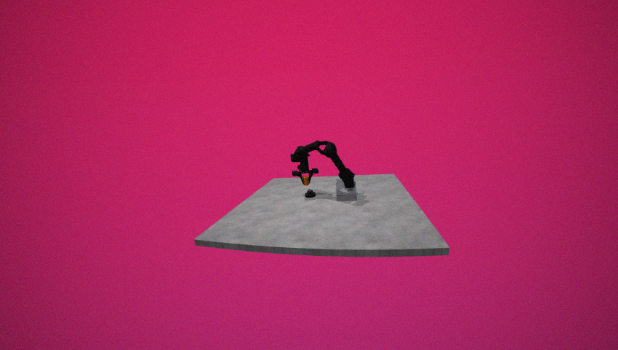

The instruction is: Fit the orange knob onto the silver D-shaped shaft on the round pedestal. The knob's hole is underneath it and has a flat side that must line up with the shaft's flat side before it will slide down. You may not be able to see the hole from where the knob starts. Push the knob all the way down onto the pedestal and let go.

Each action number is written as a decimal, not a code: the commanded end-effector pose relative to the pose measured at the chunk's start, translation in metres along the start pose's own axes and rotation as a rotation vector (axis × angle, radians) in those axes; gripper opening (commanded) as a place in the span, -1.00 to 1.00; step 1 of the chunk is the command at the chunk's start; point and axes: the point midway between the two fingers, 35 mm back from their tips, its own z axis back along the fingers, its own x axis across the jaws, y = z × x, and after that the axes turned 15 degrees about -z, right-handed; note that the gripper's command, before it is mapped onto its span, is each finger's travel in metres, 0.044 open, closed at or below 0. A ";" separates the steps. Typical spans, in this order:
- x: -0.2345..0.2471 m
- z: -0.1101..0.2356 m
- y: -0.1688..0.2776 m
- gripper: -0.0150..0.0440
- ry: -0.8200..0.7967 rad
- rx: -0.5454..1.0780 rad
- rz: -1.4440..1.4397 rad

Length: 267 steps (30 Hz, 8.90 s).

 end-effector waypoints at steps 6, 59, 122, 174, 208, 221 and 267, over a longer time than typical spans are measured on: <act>0.001 -0.011 -0.031 -0.49 0.003 -0.004 0.000; -0.007 -0.064 -0.102 -0.49 0.002 -0.002 0.006; -0.007 -0.062 -0.102 -0.49 0.003 -0.002 0.425; -0.007 -0.064 -0.102 -0.49 0.003 -0.001 0.634; -0.006 -0.060 -0.101 -0.49 0.003 -0.001 0.759; -0.008 -0.065 -0.102 -0.49 0.003 -0.001 0.844; -0.007 -0.065 -0.102 -0.49 0.003 -0.001 1.053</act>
